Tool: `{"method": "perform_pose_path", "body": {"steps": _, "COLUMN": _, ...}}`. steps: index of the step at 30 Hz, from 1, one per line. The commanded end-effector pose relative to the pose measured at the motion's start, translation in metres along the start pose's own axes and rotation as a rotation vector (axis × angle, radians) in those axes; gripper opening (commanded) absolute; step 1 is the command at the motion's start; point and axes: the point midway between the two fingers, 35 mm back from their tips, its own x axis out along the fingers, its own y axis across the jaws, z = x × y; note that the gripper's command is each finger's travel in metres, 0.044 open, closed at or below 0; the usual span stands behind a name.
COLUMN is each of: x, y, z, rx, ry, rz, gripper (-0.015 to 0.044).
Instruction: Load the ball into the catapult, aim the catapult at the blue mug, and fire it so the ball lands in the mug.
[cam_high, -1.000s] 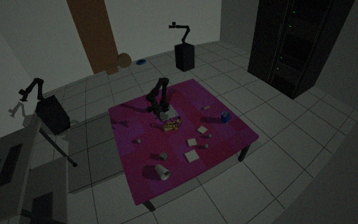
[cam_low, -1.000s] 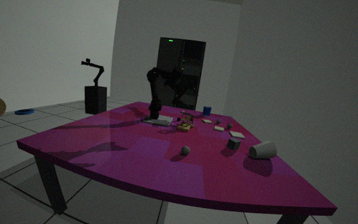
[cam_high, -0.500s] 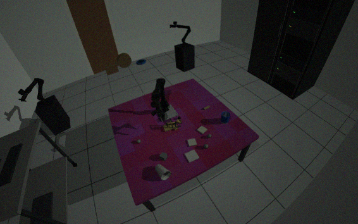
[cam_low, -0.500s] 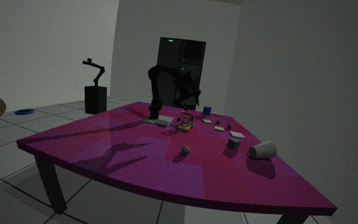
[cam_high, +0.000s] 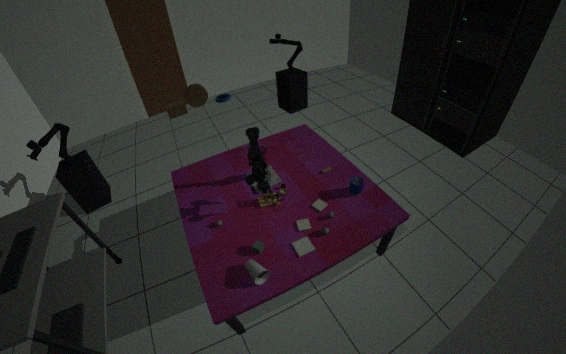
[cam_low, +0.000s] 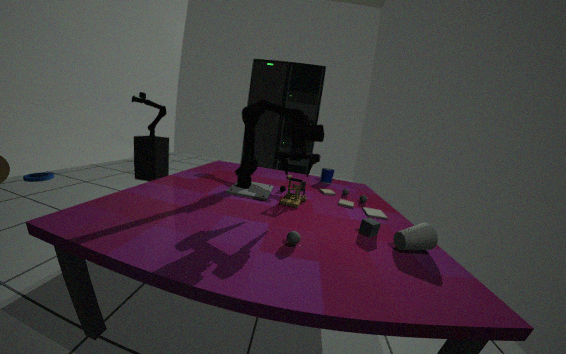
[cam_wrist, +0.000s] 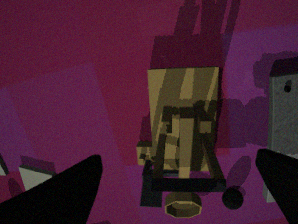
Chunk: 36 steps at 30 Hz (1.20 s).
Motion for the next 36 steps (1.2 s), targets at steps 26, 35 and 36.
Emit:
{"method": "perform_pose_path", "body": {"steps": 26, "x": 0.067, "y": -0.009, "z": -0.001, "rx": -0.015, "ry": -0.039, "rz": -0.096, "gripper": 0.0440}}
{"method": "perform_pose_path", "body": {"steps": 35, "x": 0.081, "y": -0.011, "z": 0.000, "rx": -0.015, "ry": -0.039, "rz": -0.096, "gripper": 0.0440}}
{"method": "perform_pose_path", "body": {"steps": 36, "x": 0.083, "y": -0.011, "z": 0.000, "rx": -0.015, "ry": -0.039, "rz": -0.096, "gripper": 0.0440}}
